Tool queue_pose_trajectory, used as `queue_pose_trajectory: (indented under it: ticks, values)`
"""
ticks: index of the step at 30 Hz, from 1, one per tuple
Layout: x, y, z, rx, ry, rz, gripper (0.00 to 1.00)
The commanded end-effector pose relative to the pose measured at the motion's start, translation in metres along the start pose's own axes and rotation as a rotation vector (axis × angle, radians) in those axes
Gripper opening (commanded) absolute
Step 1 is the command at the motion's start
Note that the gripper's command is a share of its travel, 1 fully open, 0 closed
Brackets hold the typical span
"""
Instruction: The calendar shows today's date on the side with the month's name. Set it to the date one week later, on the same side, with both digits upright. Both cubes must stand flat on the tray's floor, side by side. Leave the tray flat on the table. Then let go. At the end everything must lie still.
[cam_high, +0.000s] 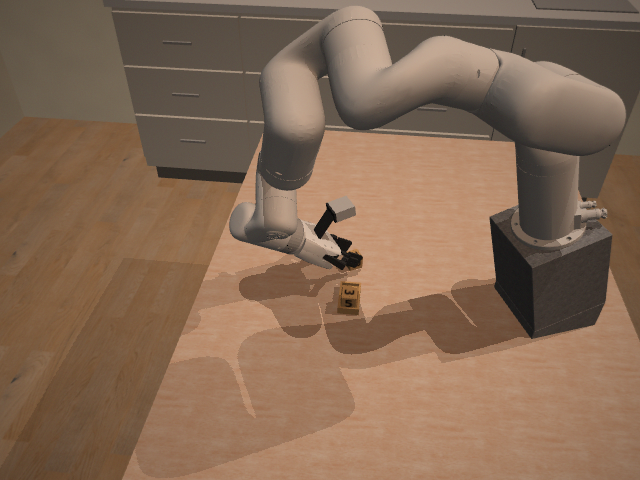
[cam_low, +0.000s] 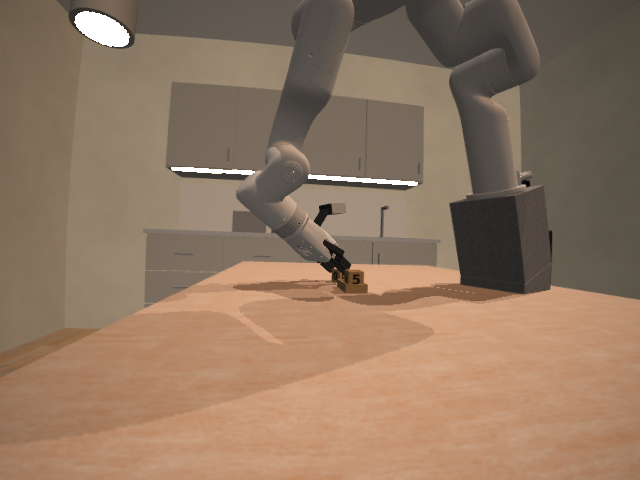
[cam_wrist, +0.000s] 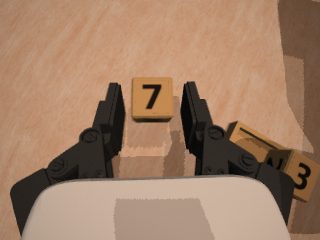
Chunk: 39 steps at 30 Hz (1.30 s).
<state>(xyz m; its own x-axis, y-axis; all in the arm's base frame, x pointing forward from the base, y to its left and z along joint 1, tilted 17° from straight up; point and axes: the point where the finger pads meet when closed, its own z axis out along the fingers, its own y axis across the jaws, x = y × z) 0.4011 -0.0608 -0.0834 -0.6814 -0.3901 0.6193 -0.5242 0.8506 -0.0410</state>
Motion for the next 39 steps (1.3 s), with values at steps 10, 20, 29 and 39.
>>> queue_pose_trajectory:
  ticks: [10,20,29,39]
  values:
    - [-0.0116,-0.0012,0.0067,0.001,-0.002,0.002,0.49]
    - [-0.0136,-0.0012,0.0081,0.001,-0.002,0.002,0.49]
    - [-0.0136,-0.0012,0.0081,0.001,-0.002,0.002,0.49]
    - [-0.0136,-0.0012,0.0081,0.001,-0.002,0.002,0.49]
